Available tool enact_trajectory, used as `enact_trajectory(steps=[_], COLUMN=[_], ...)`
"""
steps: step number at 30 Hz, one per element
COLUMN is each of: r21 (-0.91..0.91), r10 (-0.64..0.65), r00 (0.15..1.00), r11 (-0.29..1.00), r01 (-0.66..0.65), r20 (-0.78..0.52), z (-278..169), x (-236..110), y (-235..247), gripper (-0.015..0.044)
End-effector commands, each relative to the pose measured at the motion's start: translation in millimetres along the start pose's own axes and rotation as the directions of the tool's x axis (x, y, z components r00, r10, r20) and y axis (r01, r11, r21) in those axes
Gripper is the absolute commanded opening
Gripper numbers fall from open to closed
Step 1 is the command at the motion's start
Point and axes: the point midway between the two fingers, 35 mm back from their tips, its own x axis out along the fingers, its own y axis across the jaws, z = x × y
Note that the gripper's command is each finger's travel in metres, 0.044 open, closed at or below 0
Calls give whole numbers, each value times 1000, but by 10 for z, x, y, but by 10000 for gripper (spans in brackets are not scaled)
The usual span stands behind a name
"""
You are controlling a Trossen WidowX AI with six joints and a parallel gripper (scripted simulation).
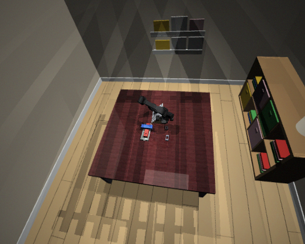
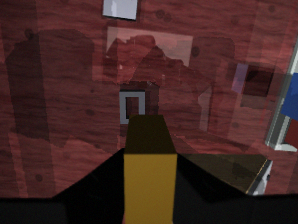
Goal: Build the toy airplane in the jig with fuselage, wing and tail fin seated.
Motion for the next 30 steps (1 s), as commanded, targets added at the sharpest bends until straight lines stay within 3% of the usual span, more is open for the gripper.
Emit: enact_trajectory(steps=[1,30], r21=[5,25], r10=[19,68], r00=[1000,998], r11=[1000,997], r01=[-19,-68], r20=[13,6], z=[99,532], x=[-34,75], y=[-64,-648], gripper=[0,0])
